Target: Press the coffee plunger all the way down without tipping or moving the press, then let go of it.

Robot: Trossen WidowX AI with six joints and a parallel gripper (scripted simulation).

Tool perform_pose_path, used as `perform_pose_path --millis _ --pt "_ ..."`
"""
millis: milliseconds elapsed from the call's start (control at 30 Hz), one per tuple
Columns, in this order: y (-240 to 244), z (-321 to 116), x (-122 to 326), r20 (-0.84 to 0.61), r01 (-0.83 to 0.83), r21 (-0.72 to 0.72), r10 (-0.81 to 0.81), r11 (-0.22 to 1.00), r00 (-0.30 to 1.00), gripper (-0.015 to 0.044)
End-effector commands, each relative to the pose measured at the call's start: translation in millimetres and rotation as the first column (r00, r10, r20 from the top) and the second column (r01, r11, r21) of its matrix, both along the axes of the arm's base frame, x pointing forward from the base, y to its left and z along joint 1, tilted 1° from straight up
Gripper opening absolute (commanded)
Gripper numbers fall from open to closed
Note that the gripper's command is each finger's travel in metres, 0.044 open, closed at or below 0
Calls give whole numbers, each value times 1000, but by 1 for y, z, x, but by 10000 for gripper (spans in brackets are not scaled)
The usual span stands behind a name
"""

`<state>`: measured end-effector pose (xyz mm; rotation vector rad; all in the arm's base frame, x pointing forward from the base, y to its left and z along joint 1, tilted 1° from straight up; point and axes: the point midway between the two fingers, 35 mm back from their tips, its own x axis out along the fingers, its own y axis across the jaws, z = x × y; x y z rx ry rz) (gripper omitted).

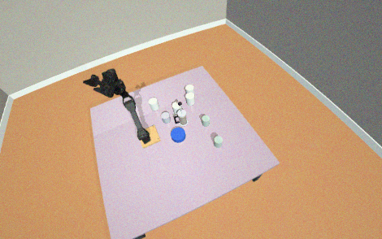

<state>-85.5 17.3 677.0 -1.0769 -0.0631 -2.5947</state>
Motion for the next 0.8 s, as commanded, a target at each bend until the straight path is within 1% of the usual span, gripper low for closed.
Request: perform_pose_path --millis 0,100,200,300,400,467,600,767 --pt "-70 -15 3 22 -258 109 257 960 966 440" --pt "-113 -27 17 49 -431 172 429 886 902 440" --pt "-152 -43 41 88 -584 233 581 778 809 440" --pt "-183 -63 71 145 -716 290 711 635 688 440" --pt "-207 -85 107 213 -818 338 808 466 549 440" --pt "-217 -102 134 264 -865 365 853 343 450 440" --pt "-225 -133 185 348 -905 412 899 109 267 440" --pt "-214 -175 249 474 -877 440 879 -192 45 440"
